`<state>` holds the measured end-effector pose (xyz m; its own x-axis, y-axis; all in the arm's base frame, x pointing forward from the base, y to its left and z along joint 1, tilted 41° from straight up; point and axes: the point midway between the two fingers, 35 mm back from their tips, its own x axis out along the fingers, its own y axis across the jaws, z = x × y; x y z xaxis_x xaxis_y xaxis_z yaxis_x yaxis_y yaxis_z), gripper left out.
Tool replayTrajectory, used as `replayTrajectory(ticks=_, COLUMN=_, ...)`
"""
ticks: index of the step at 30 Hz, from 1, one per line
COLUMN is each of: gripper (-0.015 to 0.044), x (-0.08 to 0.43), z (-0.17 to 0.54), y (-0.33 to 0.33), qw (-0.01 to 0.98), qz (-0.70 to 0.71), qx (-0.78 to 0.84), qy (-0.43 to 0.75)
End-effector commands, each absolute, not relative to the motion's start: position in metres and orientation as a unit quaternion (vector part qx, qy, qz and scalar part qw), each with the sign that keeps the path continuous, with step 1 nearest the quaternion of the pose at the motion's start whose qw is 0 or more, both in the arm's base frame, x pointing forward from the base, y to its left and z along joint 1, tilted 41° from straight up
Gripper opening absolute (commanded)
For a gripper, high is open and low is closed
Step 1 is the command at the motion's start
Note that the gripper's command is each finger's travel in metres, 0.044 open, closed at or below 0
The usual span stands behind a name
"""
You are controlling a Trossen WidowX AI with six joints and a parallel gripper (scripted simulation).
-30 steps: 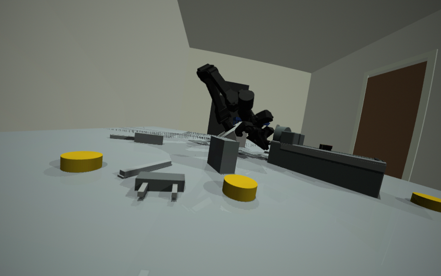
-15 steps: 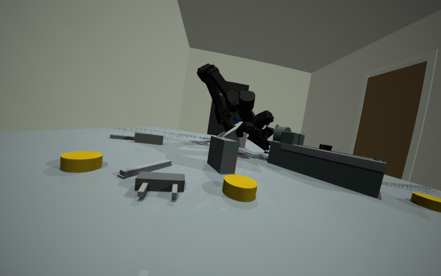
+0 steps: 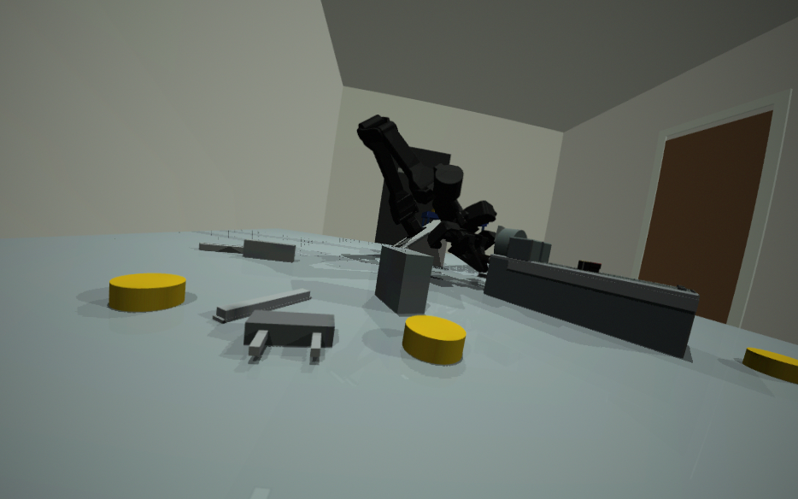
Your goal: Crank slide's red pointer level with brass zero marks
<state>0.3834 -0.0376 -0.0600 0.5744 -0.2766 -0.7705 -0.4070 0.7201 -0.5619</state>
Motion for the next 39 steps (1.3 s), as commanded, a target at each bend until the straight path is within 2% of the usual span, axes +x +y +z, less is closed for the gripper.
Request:
replayTrajectory(ticks=1, gripper=0.0000, x=0.3794, z=-0.0662, y=-0.0321, qw=0.803, qz=0.052, qx=-0.371, qy=0.464)
replayTrajectory(ticks=39, gripper=0.0000, x=0.3756, z=-0.0689, y=-0.0233, qw=0.803, qz=0.052, qx=-0.370, qy=0.464)
